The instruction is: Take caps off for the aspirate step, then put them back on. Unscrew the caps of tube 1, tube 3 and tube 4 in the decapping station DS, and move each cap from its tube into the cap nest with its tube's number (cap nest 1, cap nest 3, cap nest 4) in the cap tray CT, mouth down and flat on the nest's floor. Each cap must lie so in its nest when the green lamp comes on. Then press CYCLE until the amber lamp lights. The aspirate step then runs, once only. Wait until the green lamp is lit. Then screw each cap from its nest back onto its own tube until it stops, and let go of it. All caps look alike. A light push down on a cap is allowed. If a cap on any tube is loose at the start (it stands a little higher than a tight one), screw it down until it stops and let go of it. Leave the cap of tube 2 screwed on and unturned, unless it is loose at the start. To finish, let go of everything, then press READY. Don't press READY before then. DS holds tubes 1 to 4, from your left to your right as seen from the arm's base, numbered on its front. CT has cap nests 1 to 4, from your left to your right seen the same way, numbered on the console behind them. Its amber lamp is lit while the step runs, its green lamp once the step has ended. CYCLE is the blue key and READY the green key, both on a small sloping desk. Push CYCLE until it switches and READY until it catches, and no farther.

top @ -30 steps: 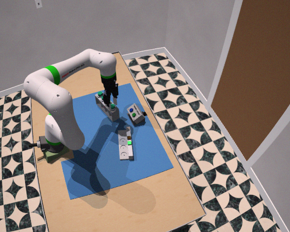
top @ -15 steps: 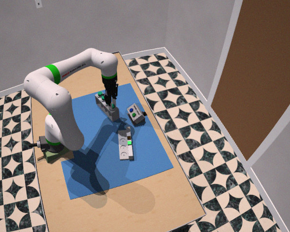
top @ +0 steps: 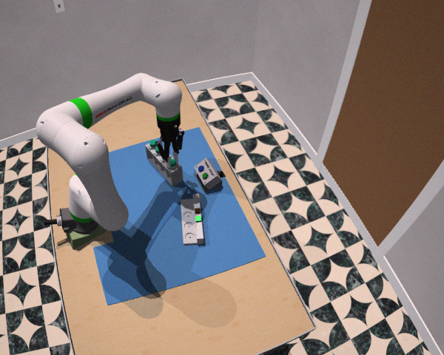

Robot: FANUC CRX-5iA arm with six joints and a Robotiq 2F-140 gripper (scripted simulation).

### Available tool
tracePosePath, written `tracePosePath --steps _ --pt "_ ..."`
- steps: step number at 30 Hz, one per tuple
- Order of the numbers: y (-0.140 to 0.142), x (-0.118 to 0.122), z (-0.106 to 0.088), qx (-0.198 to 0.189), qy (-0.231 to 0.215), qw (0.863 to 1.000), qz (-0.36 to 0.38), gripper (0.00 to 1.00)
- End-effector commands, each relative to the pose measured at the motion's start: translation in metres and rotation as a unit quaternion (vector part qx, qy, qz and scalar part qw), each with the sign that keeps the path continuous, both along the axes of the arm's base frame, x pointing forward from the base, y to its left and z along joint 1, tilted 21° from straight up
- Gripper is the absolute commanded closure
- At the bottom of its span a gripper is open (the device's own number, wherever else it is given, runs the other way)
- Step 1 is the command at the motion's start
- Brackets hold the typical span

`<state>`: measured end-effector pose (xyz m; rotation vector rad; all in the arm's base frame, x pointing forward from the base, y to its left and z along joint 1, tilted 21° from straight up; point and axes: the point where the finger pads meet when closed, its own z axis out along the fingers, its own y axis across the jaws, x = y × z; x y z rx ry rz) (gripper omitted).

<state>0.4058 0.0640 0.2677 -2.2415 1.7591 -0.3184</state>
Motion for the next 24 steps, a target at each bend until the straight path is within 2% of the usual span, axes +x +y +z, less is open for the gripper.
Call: tracePosePath --steps 1,2,9,10,22,24 --pt "0.0004 0.0 -0.0003 0.032 0.004 0.993 -0.113 1.0" --pt "0.0004 0.0001 -0.0004 0.039 0.005 0.991 -0.13 1.0" --pt "0.0004 0.0001 -0.0004 0.039 0.005 0.991 -0.13 1.0" --pt "0.0004 0.0001 -0.0004 0.039 0.005 0.991 -0.13 0.65" --pt "0.0004 0.0001 -0.0004 0.039 0.005 0.991 -0.13 0.65" --pt "0.0 -0.002 0.0053 0.039 0.005 0.991 -0.13 0.65"
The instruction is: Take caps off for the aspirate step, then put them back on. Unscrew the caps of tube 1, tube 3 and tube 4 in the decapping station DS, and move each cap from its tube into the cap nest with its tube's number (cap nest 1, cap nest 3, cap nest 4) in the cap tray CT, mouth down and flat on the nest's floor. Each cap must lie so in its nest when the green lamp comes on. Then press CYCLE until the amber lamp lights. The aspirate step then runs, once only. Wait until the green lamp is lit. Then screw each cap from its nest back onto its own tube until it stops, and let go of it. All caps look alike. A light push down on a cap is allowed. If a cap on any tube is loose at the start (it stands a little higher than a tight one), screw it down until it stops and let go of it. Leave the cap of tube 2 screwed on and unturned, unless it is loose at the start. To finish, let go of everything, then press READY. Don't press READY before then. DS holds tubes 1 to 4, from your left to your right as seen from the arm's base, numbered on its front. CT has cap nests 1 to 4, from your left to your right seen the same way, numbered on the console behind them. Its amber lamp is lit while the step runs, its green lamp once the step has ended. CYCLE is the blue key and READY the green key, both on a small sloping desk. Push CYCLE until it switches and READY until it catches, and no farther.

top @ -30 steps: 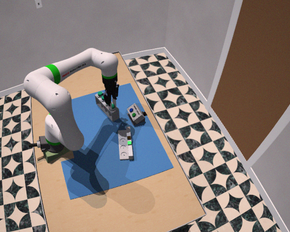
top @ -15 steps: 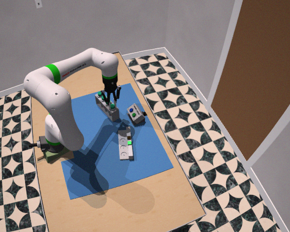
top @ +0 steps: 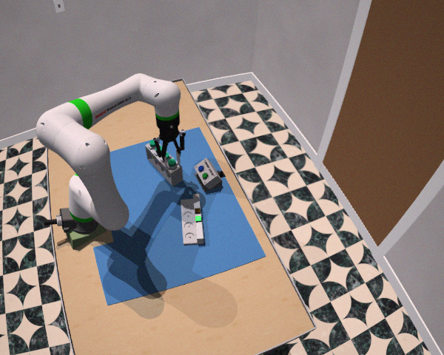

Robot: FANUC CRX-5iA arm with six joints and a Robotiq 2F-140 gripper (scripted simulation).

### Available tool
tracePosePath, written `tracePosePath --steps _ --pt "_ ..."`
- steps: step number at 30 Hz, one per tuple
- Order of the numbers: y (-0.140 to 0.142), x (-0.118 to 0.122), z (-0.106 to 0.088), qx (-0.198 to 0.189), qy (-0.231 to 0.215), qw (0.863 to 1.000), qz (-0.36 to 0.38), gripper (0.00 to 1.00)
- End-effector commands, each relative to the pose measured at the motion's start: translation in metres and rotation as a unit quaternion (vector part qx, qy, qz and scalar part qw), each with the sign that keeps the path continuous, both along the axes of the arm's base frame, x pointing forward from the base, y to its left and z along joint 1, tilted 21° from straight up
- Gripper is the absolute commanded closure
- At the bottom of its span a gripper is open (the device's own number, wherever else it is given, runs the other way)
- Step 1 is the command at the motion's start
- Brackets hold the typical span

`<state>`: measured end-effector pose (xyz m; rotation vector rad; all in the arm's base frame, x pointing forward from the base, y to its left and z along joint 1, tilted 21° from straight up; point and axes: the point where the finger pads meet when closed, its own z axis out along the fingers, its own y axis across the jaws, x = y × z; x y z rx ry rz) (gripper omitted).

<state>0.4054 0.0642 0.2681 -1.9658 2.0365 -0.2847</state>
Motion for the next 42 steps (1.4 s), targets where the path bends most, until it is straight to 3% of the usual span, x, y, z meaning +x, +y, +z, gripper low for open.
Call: tracePosePath --steps 1,18,22,24,27,36,42 --pt "0.0 -0.003 0.008 0.0 0.0 1.0 0.0 0.65" --pt "-0.003 -0.015 0.042 0.0 0.0 1.0 0.0 0.65" --pt "0.029 -0.024 0.041 -0.054 -0.01 0.988 0.147 0.65" --pt "0.029 -0.024 0.041 -0.054 -0.01 0.988 0.147 0.65" --pt "0.054 -0.03 0.041 -0.09 -0.016 0.965 0.245 0.65" --pt "0.098 -0.041 0.039 -0.092 -0.017 0.964 0.249 0.65" --pt "0.098 -0.041 0.039 -0.092 -0.017 0.964 0.249 0.65"
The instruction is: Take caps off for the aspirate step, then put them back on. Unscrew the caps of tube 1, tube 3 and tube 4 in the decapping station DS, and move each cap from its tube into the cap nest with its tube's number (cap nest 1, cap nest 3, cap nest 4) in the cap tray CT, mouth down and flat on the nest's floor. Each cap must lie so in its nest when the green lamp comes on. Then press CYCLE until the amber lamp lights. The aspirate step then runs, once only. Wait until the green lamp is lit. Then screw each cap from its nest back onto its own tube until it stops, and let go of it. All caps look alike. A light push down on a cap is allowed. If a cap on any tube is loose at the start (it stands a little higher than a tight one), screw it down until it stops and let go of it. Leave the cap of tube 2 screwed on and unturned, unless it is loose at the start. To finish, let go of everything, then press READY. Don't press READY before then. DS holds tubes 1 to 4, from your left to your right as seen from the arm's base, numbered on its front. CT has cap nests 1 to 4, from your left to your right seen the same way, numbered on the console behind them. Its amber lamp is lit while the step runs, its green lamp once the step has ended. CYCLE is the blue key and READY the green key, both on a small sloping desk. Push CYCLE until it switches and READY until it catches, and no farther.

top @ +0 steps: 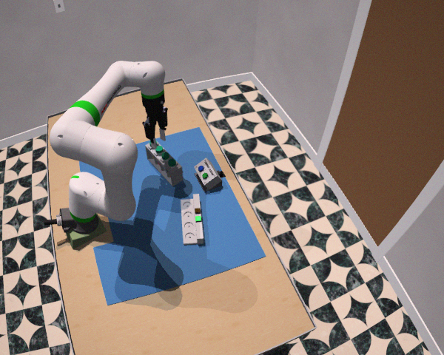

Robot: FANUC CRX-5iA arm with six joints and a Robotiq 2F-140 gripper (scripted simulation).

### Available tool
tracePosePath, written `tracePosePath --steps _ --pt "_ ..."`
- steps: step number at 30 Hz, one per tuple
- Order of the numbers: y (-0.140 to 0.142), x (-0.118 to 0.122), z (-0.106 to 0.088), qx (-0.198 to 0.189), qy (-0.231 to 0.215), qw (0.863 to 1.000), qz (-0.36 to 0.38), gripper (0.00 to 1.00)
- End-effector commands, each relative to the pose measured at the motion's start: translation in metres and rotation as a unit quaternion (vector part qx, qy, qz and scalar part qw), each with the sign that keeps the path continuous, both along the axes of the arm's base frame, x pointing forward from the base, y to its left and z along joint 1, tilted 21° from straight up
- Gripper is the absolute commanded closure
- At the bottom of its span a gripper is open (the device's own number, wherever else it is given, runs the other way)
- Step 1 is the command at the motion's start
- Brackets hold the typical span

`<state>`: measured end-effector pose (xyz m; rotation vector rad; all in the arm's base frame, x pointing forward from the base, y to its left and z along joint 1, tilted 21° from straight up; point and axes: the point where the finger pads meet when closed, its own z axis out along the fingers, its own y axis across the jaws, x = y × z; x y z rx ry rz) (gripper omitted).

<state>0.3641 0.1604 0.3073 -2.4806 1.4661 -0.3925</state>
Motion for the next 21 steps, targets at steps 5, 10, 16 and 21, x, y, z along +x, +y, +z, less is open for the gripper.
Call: tracePosePath --steps 5,10,16,21 --pt "0.002 0.004 -0.011 -0.001 -0.001 1.0 0.0 0.65" --pt "0.003 0.009 -0.025 -0.001 -0.001 1.0 0.0 0.65" --pt "0.004 0.012 -0.033 -0.001 -0.001 1.0 0.0 0.65" --pt "0.004 0.012 -0.034 -0.001 -0.001 1.0 0.0 0.65"
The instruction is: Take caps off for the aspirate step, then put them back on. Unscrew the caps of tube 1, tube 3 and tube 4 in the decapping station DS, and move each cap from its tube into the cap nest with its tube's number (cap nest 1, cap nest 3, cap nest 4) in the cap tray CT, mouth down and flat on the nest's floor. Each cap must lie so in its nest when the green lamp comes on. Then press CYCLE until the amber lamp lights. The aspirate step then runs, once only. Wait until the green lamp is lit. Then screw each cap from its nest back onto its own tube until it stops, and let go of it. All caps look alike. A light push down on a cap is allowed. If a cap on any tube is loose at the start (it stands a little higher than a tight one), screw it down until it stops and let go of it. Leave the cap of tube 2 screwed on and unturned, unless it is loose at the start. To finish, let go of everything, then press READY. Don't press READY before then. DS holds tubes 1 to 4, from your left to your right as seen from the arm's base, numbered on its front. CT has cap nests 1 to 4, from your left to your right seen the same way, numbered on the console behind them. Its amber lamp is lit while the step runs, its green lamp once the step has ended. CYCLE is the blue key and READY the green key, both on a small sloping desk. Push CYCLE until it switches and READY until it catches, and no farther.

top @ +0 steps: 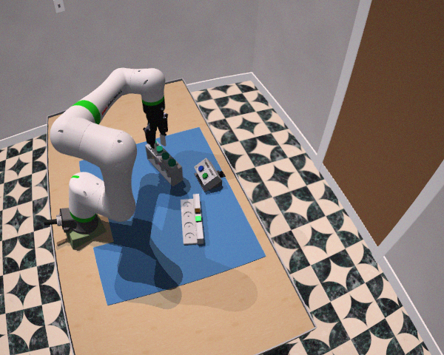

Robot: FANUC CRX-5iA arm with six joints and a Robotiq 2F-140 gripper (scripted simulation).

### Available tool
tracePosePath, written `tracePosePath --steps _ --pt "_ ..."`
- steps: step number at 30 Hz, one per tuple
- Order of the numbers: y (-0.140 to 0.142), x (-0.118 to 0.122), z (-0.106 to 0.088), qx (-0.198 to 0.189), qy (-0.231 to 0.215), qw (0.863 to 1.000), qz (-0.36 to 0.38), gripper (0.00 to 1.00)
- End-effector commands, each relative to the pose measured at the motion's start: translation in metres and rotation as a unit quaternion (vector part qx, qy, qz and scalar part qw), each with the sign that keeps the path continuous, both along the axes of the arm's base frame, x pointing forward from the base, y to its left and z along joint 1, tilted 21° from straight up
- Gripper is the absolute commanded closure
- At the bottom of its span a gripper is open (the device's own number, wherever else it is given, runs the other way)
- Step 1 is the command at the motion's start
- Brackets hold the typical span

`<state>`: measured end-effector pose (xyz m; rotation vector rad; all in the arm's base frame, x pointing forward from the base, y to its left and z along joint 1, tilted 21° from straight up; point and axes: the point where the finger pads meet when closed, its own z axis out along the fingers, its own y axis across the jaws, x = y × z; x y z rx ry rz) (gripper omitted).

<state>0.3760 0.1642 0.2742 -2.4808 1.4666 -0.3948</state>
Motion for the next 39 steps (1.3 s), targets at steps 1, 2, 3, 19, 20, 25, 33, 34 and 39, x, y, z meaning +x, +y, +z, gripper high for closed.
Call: tracePosePath --steps 1,2,3,19,20,25,33,34,39 --pt "0.0002 0.0005 -0.0009 0.0 0.0 1.0 0.0 0.65" --pt "0.0002 0.0006 -0.0014 0.0 0.0 1.0 0.0 0.65" --pt "0.0003 0.0008 -0.0018 0.0 0.0 1.0 0.0 0.65" --pt "0.0007 0.0032 -0.0084 0.0 0.0 1.0 0.0 0.65" --pt "0.0007 0.0034 -0.0088 0.0 0.0 1.0 0.0 0.65" --pt "0.0008 0.0036 -0.0093 0.0 0.0 1.0 0.0 1.0" --pt "0.0008 0.0036 -0.0093 0.0 0.0 1.0 0.0 1.0" --pt "0.0008 0.0036 -0.0093 0.0 0.0 1.0 0.0 1.0" --pt "0.0008 0.0036 -0.0093 0.0 0.0 1.0 0.0 1.0"
